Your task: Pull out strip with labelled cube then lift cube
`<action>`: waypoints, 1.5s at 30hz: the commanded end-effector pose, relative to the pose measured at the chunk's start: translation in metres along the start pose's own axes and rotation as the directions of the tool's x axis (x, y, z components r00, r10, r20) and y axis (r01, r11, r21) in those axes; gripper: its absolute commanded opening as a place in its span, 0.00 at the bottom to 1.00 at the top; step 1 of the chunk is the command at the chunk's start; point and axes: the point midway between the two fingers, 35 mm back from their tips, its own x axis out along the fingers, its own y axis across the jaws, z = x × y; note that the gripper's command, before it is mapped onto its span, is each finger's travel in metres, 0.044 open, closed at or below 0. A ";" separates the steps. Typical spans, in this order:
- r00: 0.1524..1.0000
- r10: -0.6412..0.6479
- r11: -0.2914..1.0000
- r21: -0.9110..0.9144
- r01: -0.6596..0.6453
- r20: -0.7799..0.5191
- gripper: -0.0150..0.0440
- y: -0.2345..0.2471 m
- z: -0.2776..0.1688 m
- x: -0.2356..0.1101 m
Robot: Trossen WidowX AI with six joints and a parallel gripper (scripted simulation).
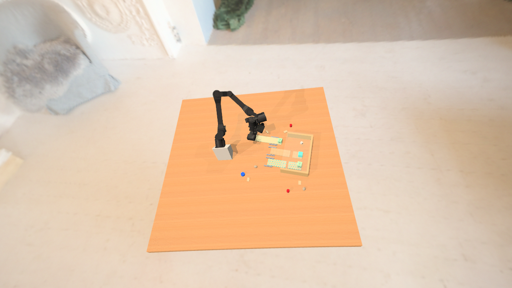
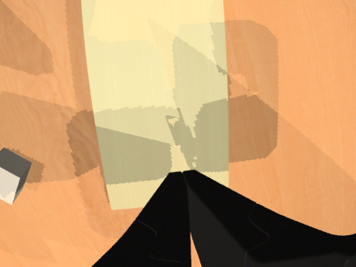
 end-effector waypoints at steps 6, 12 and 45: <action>1.000 0.006 1.000 -0.024 -0.006 -0.003 0.48 0.002 0.022 -0.009; 1.000 0.005 1.000 -0.026 -0.005 -0.002 0.74 0.002 0.044 -0.011; 1.000 0.004 0.999 -0.032 -0.004 0.005 1.00 0.000 0.173 -0.028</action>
